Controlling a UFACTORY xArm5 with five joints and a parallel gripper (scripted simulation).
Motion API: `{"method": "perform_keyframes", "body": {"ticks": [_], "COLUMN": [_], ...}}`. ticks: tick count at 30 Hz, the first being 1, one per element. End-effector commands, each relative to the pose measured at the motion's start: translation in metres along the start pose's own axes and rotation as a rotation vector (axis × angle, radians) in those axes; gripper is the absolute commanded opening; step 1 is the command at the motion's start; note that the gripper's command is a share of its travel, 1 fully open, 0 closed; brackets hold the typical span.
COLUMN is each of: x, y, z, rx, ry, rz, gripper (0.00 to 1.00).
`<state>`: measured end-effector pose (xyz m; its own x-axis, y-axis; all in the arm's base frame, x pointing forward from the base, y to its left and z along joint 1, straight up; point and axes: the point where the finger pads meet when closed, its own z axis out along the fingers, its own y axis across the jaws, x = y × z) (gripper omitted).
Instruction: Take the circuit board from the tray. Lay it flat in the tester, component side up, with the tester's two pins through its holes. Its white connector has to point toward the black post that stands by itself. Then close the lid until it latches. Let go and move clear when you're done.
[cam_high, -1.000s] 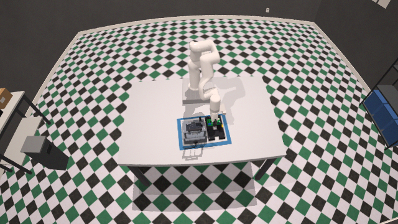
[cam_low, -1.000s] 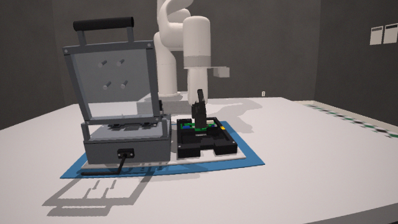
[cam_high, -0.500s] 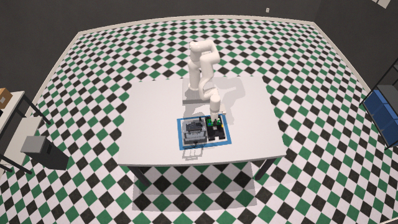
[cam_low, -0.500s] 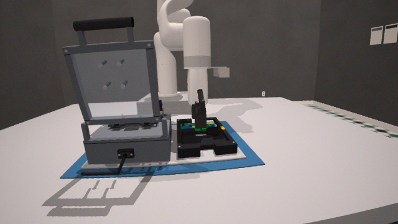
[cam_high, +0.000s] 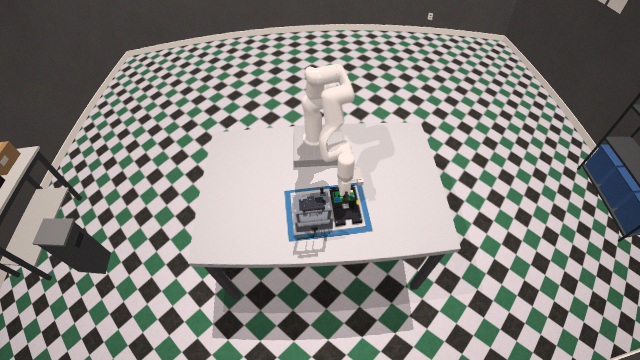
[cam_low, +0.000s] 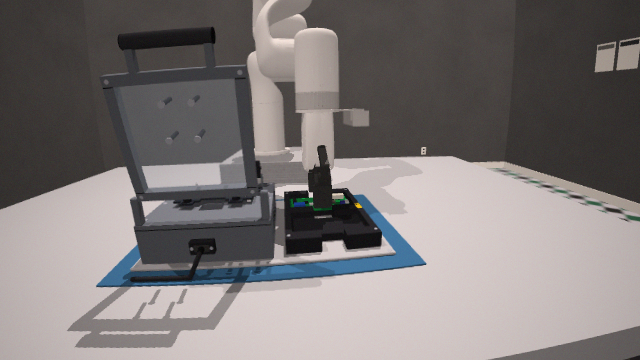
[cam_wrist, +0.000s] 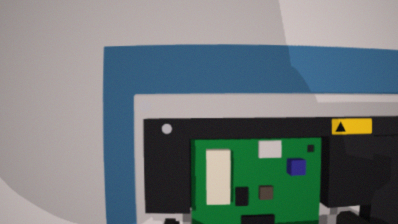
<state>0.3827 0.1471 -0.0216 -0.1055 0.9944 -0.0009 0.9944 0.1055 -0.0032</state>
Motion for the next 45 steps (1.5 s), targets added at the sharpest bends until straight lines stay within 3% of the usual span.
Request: {"method": "perform_keyframes", "body": {"ticks": [1,40,41,45], "x": [0.0003,0.0004,0.0004,0.0004], "y": [0.0013,0.0013,0.0013,0.0013], "z": [0.0014,0.0112,0.0112,0.0112], "rx": [-0.003,-0.003,-0.003,-0.003], "ry": [0.001,0.001,0.001,0.001], "rz": [0.000,0.000,0.000,0.000], "gripper": [1.00,1.00,0.95,0.95]}}
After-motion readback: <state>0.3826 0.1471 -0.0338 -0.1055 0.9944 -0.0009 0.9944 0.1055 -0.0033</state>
